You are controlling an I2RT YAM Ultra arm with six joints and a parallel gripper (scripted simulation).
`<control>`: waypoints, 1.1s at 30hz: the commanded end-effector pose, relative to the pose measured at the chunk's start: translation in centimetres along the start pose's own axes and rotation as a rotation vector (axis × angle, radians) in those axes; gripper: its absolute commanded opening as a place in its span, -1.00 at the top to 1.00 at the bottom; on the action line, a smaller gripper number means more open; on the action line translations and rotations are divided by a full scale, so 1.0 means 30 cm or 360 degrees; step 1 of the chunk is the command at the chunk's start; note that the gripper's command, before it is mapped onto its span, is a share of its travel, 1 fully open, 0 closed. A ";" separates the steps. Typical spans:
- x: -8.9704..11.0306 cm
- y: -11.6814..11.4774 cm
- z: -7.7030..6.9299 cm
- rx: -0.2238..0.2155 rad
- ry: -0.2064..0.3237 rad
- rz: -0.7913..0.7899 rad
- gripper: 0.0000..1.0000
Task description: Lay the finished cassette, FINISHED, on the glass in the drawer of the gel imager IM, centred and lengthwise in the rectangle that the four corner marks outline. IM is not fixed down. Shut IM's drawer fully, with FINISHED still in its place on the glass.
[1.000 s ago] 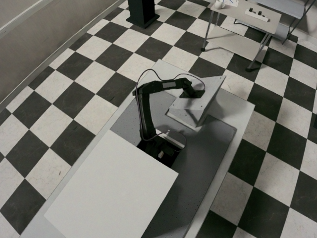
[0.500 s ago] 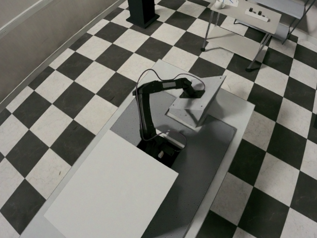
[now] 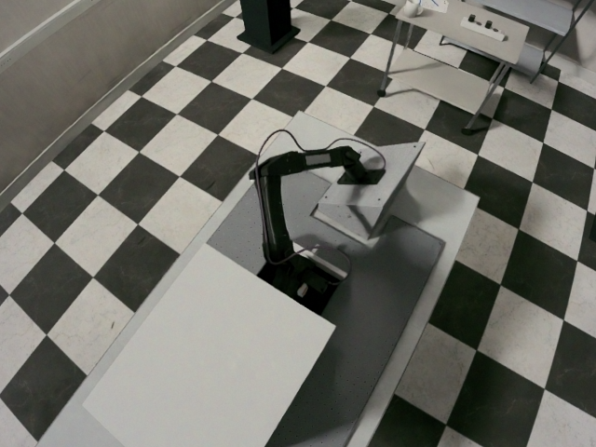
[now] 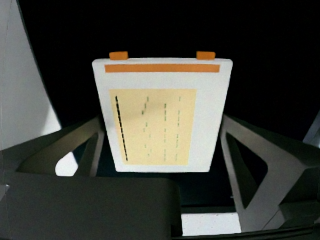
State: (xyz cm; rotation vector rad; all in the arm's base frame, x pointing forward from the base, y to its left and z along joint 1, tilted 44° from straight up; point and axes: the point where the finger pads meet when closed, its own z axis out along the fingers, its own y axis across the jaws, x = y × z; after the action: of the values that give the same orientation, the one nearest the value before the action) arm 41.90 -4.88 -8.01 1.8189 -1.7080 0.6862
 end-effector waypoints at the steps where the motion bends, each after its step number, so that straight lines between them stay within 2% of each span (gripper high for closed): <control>1: -0.015 -0.001 -0.050 0.0038 -0.0020 -0.0022 -0.83; 6: -0.011 -0.007 -0.059 0.0042 -0.0021 -0.0009 -0.83; 7: -0.014 -0.011 -0.052 0.0091 -0.0010 -0.0019 -0.83; 11: -0.014 -0.015 -0.054 0.0091 -0.0011 -0.0019 -0.83; 12: 0.000 -0.064 -0.081 0.0140 -0.0020 0.0027 -0.83; 16: -0.027 -0.035 -0.047 0.0071 -0.0007 -0.0038 -0.83; 18: -0.029 -0.038 -0.046 0.0068 -0.0007 -0.0040 -0.83; 19: -0.009 -0.031 -0.059 0.0125 0.0003 -0.0018 -0.83; 21: -0.011 -0.037 -0.062 0.0127 -0.0004 -0.0016 -0.83; 22: -0.005 -0.074 -0.078 0.0161 -0.0010 0.0016 -0.83; 25: -0.029 -0.070 -0.052 0.0134 -0.0005 -0.0010 -0.83; 28: -0.030 -0.069 -0.051 0.0130 -0.0005 -0.0014 -0.83; 29: -0.010 -0.046 -0.064 0.0158 0.0004 -0.0018 -0.83; 31: -0.013 -0.050 -0.065 0.0158 -0.0002 -0.0018 -0.83; 32: 0.000 -0.096 -0.091 0.0203 -0.0012 0.0025 -0.83; 33: -0.007 -0.096 -0.083 0.0195 -0.0010 0.0018 -0.83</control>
State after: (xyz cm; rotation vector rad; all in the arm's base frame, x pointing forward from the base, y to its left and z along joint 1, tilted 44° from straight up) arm 42.55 -4.68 -7.89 1.8489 -1.7049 0.7230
